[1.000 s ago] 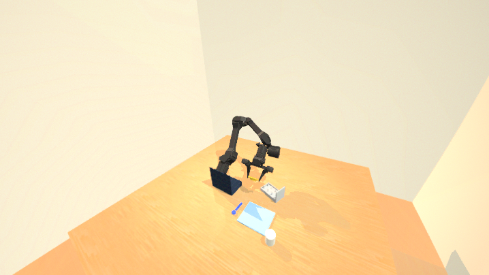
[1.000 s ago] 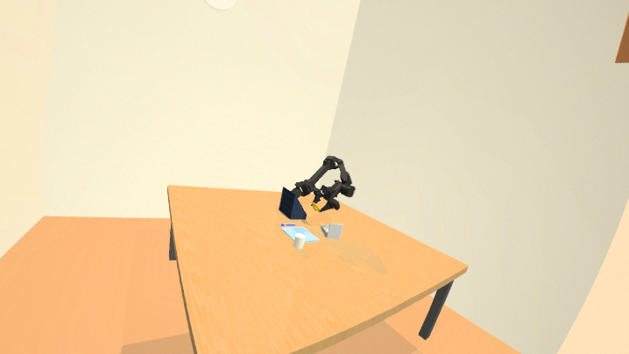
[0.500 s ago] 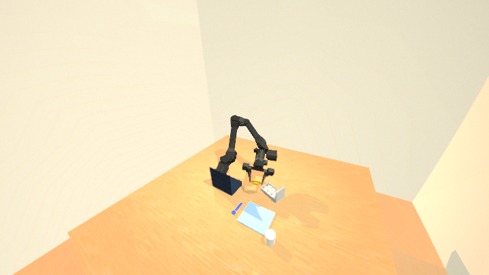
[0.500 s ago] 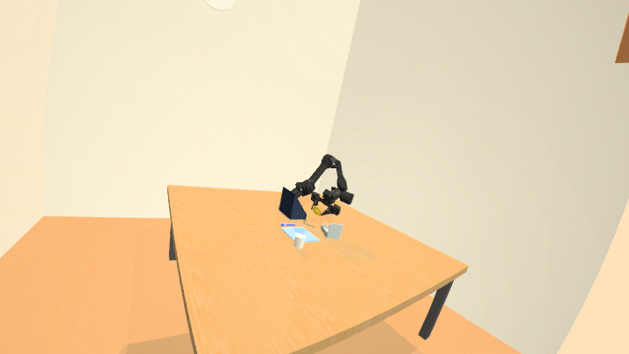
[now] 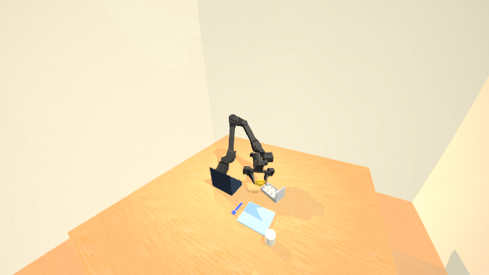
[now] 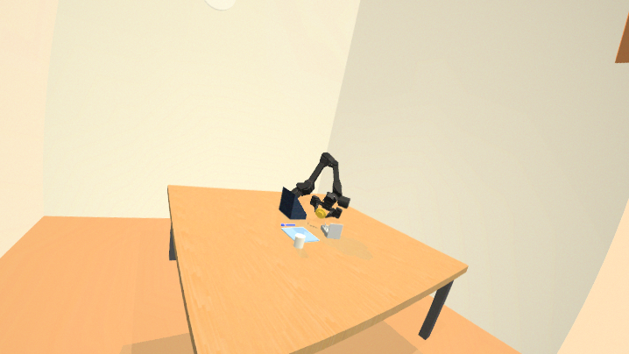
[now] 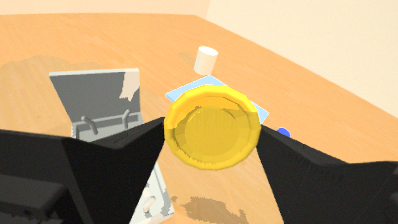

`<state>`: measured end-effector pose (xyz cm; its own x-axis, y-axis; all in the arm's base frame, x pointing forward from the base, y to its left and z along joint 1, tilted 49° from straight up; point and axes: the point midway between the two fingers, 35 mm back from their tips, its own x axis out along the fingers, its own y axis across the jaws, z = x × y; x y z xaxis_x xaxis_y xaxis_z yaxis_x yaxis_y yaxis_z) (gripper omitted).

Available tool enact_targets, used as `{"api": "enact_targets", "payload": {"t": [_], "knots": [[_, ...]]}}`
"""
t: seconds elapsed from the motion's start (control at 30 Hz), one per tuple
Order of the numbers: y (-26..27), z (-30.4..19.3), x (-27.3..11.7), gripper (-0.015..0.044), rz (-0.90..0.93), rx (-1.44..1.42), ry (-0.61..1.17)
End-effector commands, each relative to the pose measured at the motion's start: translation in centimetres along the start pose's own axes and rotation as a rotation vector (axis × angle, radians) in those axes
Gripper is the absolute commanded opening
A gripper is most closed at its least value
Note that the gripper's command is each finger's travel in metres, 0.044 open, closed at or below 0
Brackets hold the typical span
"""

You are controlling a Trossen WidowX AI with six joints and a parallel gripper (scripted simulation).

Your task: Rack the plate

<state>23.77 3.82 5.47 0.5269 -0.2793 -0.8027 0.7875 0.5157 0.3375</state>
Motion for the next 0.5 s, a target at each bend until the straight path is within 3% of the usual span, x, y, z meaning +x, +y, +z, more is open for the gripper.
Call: {"api": "enact_targets", "payload": {"t": [0.0,0.47], "knots": [[0.5,-0.1,-0.4,0.0,0.067,-0.007,-0.061],[1.7,-1.1,-2.2,0.0,0.288,-0.007,-0.236]]}}
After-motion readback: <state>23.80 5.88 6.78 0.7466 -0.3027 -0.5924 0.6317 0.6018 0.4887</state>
